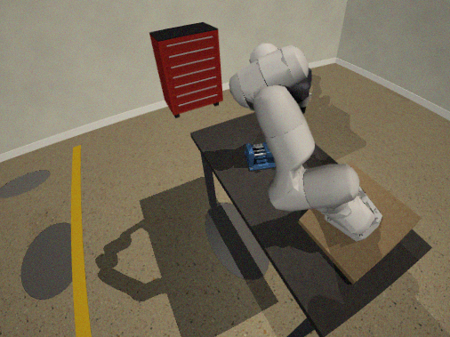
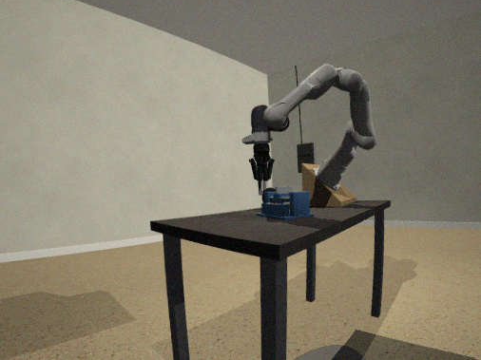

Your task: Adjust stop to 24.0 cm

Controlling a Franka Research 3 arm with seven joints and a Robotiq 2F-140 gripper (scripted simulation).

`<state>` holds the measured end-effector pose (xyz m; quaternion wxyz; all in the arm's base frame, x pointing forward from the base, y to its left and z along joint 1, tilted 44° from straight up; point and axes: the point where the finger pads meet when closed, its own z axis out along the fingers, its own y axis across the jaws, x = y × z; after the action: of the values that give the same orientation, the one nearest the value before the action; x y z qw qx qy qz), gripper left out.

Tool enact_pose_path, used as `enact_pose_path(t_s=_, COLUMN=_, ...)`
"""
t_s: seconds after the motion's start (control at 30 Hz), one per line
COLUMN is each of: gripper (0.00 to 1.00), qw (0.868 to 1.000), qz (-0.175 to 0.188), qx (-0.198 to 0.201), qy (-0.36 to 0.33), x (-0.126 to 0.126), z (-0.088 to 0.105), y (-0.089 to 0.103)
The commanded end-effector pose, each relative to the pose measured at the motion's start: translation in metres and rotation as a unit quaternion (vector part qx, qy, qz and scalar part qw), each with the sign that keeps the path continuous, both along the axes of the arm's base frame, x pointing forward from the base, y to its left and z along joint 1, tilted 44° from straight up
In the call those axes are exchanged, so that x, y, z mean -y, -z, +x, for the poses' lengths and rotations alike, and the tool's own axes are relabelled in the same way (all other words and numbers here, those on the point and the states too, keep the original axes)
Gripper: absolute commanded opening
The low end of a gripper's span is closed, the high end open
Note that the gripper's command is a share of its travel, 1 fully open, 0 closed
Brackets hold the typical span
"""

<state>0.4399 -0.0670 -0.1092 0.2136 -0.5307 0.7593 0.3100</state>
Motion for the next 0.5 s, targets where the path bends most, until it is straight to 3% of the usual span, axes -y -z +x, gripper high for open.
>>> enact_pose_path(t_s=0.0, gripper=0.04, qw=1.0, qz=-0.001, qx=-0.002, qy=0.001, x=-0.0005, z=0.0012, y=0.0023)
enact_pose_path(t_s=0.47, gripper=0.04, qw=1.0, qz=-0.001, qx=-0.002, qy=0.001, x=-0.0027, z=0.0062, y=0.0072)
